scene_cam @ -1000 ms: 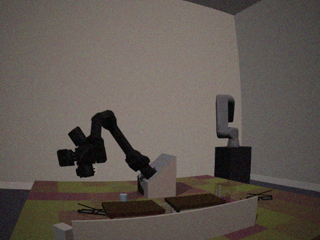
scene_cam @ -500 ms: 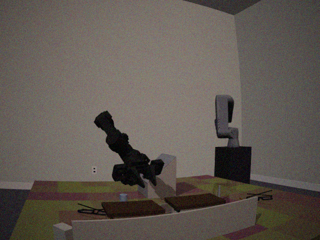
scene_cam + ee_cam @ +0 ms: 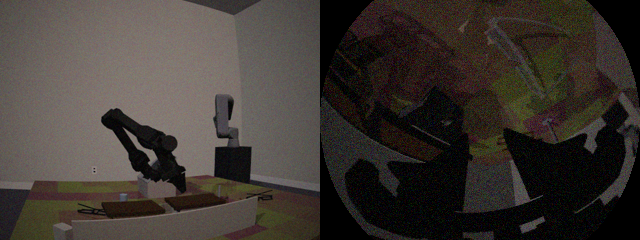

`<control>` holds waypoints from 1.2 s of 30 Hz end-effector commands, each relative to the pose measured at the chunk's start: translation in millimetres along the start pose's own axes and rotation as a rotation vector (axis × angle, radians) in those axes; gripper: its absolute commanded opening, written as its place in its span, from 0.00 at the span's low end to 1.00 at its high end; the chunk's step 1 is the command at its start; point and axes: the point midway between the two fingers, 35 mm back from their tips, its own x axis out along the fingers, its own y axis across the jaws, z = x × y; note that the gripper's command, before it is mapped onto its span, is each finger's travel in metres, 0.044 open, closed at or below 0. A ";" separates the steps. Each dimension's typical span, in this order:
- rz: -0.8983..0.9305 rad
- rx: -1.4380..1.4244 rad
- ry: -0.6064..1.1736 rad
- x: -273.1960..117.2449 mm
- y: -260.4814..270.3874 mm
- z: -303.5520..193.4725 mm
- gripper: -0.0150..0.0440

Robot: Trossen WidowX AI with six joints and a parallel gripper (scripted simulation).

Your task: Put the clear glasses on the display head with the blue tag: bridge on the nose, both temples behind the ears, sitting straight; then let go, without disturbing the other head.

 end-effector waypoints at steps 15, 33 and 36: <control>-0.253 -0.691 -0.464 10.7 -90.5 15.2 0.46; -0.253 -0.691 -0.464 26.9 -89.6 21.5 0.46; -0.253 -0.691 -0.464 31.5 -89.4 23.6 0.46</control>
